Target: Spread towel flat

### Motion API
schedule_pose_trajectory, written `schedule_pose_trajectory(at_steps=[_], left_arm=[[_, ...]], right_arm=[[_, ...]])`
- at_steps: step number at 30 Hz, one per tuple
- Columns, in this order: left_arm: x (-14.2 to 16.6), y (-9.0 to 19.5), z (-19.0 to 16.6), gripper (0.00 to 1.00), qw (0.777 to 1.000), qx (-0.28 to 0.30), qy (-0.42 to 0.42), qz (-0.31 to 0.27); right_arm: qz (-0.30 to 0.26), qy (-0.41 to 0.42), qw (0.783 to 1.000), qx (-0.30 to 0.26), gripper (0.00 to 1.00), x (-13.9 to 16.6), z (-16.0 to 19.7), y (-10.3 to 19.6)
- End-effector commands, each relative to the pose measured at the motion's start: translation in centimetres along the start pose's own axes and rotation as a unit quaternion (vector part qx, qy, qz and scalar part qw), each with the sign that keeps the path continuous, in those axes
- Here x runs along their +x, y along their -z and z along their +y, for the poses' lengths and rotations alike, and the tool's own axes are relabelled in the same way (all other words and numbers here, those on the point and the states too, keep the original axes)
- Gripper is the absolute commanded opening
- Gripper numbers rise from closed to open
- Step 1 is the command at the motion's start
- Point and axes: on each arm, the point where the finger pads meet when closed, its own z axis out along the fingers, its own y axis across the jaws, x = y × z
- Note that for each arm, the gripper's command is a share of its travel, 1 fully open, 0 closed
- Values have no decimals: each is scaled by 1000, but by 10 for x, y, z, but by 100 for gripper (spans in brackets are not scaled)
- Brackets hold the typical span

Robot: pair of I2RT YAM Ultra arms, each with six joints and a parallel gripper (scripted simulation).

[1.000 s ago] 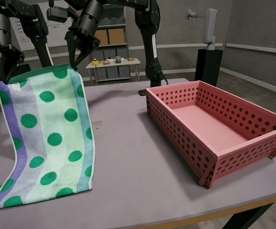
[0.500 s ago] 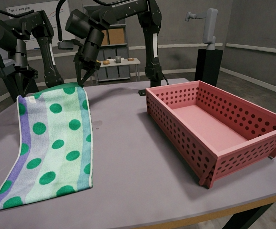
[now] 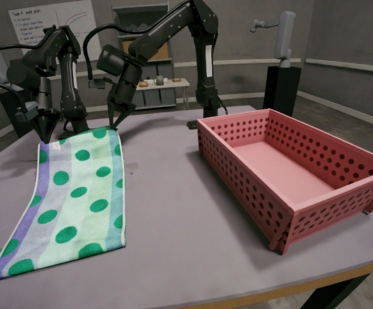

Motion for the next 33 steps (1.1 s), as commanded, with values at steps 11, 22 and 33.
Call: schedule_pose_trajectory(at_steps=[11,22,33], left_arm=[[25,-41,-51,0,998,35,-47,-19],[42,-60,-76,0,996,52,-73,-18],[52,-70,-90,0,994,61,-87,-18]], right_arm=[[-55,-25,998,23,0,40,-18,-12],[-3,-44,999,33,0,68,-26,-19],[47,-57,997,37,0,92,-30,-26]])
